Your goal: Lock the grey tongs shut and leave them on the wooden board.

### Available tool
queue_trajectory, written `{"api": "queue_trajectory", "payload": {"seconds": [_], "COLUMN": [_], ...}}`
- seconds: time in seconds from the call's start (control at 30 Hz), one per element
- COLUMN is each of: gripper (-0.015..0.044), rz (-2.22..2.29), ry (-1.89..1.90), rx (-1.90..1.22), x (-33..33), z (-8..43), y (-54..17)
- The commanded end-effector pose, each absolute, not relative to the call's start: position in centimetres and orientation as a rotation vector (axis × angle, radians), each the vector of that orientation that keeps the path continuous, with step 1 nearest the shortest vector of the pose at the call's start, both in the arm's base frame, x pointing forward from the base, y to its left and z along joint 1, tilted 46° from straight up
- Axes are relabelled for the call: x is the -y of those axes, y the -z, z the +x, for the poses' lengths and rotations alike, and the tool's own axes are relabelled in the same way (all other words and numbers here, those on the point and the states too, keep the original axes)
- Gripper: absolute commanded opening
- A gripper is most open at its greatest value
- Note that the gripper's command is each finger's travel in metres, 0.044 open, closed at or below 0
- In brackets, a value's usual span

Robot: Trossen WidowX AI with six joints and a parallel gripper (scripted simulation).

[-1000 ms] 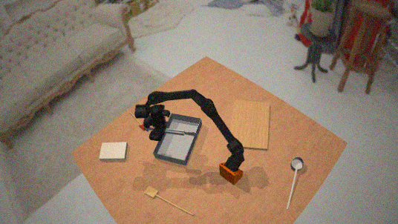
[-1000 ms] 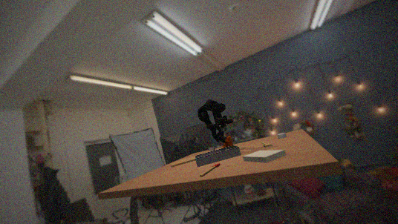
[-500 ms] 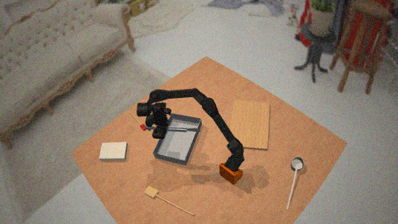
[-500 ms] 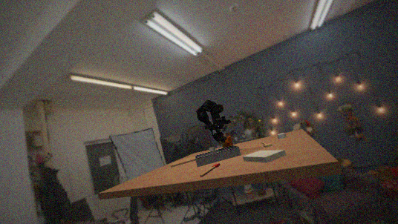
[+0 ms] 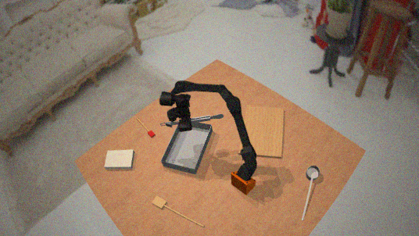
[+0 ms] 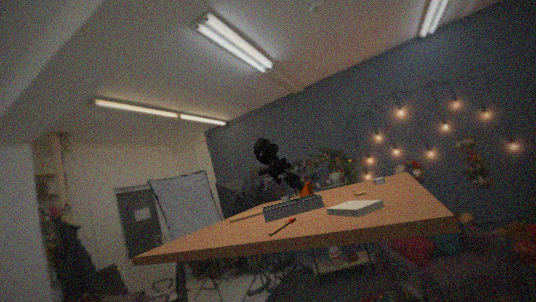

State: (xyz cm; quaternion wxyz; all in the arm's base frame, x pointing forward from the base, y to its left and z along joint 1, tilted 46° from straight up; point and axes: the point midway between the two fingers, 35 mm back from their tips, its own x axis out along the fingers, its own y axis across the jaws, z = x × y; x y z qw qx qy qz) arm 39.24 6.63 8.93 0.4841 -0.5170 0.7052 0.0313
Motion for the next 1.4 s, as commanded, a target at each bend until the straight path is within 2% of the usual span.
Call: {"api": "queue_trajectory", "payload": {"seconds": [0.0,0.7,0.97,1.37], "gripper": [-0.0150,-0.0150,-0.0150,-0.0150], "rz": [-1.329,-1.622,-1.631,-1.328], "ry": [-0.148,-0.488,-0.499,-0.146], "rx": [-1.729,-1.775,-1.777,-1.736], "x": [-4.7,4.6,4.9,6.6], "z": [38.8,34.1,33.8,32.8], "y": [-11.0,-19.7,-19.9,-21.2]}}
